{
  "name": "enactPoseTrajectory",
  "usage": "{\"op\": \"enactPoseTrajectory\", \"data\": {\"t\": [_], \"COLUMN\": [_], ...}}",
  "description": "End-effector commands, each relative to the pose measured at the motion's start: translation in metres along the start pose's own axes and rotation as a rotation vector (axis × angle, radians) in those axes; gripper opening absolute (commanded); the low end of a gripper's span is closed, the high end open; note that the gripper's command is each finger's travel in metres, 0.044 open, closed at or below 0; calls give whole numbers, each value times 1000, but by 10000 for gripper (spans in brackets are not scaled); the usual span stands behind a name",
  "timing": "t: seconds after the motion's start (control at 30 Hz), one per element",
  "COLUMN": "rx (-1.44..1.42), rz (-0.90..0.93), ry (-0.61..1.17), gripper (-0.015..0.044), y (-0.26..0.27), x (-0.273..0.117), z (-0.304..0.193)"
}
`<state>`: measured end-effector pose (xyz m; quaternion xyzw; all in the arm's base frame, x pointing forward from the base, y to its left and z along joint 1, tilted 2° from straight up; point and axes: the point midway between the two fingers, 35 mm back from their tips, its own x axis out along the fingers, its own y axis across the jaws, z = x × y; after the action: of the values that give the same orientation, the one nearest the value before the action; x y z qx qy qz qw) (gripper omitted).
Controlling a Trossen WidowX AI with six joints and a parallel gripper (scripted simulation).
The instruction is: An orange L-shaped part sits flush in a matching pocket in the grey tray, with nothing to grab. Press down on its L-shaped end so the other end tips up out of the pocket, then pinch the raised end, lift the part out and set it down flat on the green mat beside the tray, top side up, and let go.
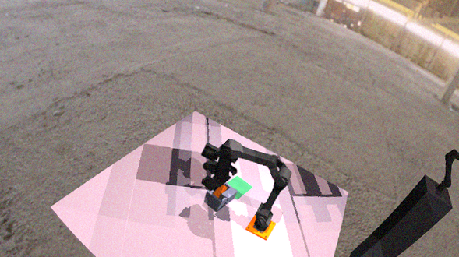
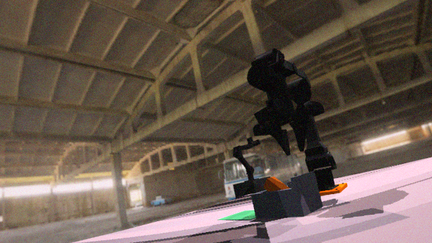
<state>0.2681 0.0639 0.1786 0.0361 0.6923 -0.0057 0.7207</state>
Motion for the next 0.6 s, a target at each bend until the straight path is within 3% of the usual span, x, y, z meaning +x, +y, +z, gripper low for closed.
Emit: {"op": "enactPoseTrajectory", "data": {"t": [0.0, 0.43, 0.57], "rx": [0, 0, -133], "rz": [0, 0, -1], "ry": [0, 0, 0], "gripper": [180, 180, 280], "y": [0, 0, -6], "x": [0, 0, 0], "z": [0, 0, 2]}}
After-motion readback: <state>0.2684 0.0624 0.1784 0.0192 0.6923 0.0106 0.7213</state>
